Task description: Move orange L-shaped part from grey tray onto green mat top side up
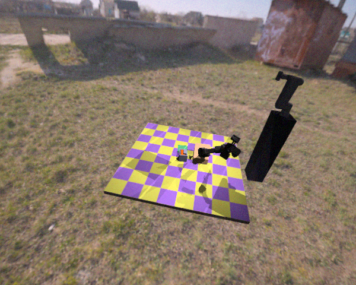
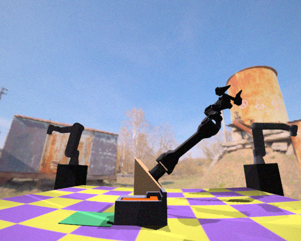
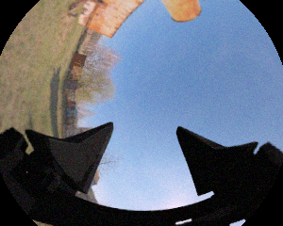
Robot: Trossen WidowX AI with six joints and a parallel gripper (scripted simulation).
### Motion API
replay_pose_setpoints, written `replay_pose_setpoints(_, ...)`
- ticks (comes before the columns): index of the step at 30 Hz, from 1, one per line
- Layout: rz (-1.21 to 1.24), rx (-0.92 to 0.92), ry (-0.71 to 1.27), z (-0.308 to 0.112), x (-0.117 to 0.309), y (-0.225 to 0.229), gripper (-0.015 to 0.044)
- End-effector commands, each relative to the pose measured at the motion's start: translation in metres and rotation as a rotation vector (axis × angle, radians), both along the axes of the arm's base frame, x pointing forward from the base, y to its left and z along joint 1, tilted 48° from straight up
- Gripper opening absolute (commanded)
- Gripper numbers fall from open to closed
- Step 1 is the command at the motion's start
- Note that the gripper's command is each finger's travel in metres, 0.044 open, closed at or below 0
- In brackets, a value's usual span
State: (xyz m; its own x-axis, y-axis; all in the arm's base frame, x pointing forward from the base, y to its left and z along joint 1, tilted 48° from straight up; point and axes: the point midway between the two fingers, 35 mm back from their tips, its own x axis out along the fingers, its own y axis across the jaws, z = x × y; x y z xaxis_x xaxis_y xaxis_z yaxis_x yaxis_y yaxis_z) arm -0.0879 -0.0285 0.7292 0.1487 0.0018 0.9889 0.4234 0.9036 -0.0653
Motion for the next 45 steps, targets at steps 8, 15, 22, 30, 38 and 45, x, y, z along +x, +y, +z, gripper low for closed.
replay_pose_setpoints(8, 0.053, 0.069, -0.142, -0.008, -0.032, -0.039, 0.019)
replay_pose_setpoints(15, 0.019, 0.309, -0.345, -0.045, -0.078, -0.142, 0.018)
replay_pose_setpoints(22, -0.027, 0.667, -0.389, -0.107, -0.075, -0.25, 0.018)
replay_pose_setpoints(30, -0.07, 1.093, -0.269, -0.202, -0.025, -0.354, 0.018)
replay_pose_setpoints(38, -0.083, 1.462, 0.07, -0.308, 0.065, -0.414, 0.018)
replay_pose_setpoints(45, -0.02, 1.67, 0.485, -0.398, 0.162, -0.417, 0.018)
